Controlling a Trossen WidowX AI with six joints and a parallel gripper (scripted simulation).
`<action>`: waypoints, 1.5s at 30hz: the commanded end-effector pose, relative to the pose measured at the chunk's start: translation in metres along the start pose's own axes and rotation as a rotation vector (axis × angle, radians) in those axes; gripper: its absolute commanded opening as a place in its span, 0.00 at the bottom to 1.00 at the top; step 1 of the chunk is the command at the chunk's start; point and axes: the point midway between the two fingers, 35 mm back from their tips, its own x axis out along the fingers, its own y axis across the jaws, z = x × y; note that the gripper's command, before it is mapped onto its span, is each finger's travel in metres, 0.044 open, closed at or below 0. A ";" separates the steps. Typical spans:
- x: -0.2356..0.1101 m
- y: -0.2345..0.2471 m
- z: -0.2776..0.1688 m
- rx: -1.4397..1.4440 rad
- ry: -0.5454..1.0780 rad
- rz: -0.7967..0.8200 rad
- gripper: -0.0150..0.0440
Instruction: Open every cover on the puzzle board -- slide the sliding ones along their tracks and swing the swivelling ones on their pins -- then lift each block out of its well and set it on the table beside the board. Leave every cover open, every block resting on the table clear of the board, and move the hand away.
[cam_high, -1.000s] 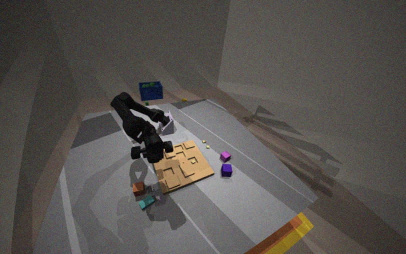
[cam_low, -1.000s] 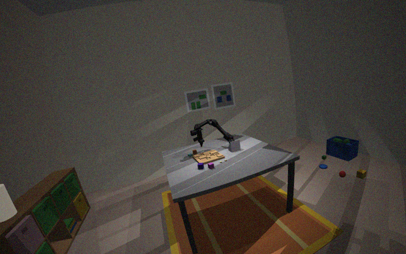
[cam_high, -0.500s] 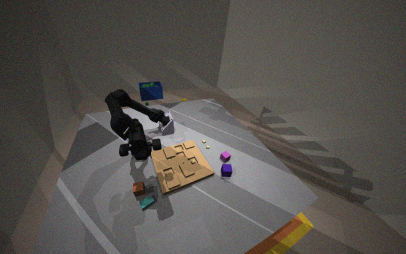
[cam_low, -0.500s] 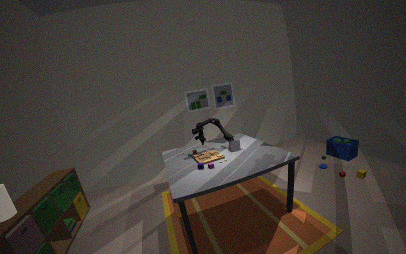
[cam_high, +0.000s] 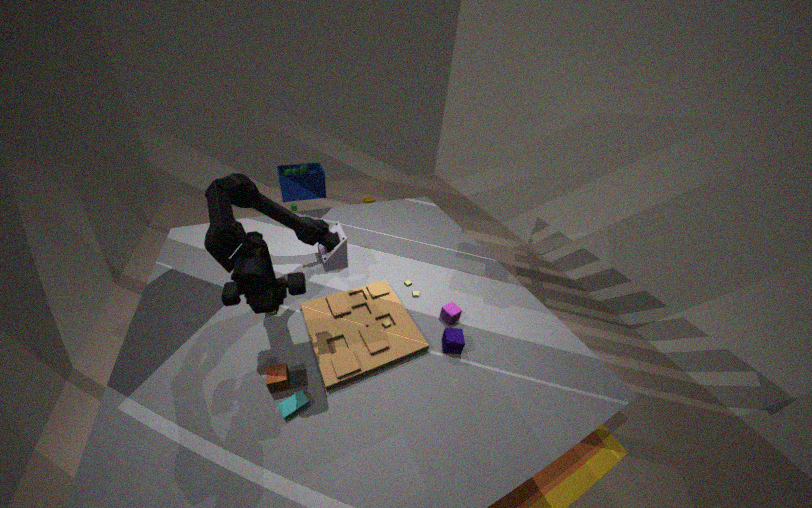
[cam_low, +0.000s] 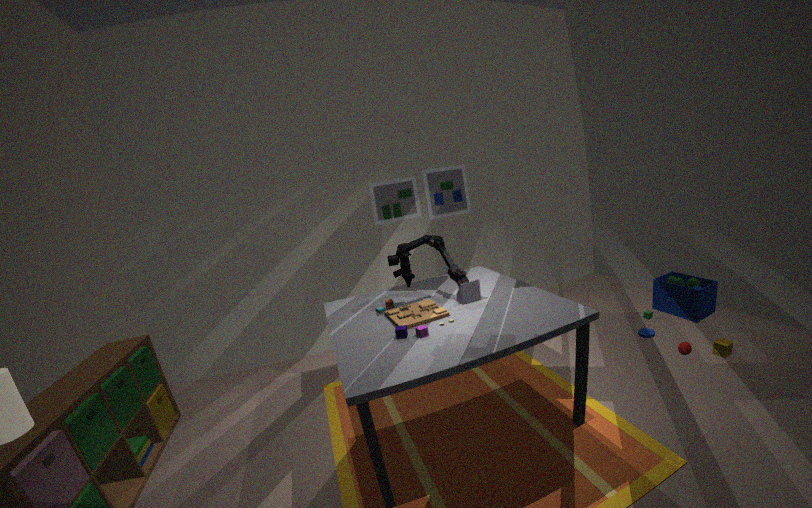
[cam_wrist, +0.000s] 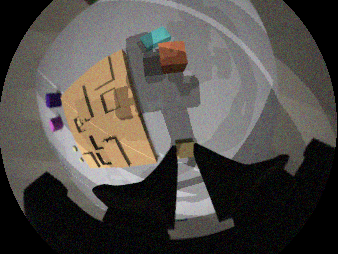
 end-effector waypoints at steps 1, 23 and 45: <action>0.006 0.001 -0.002 -0.010 0.008 -0.002 0.39; 0.041 0.002 0.002 -0.009 0.009 0.002 0.39; 0.077 0.001 0.001 -0.009 0.008 0.000 0.39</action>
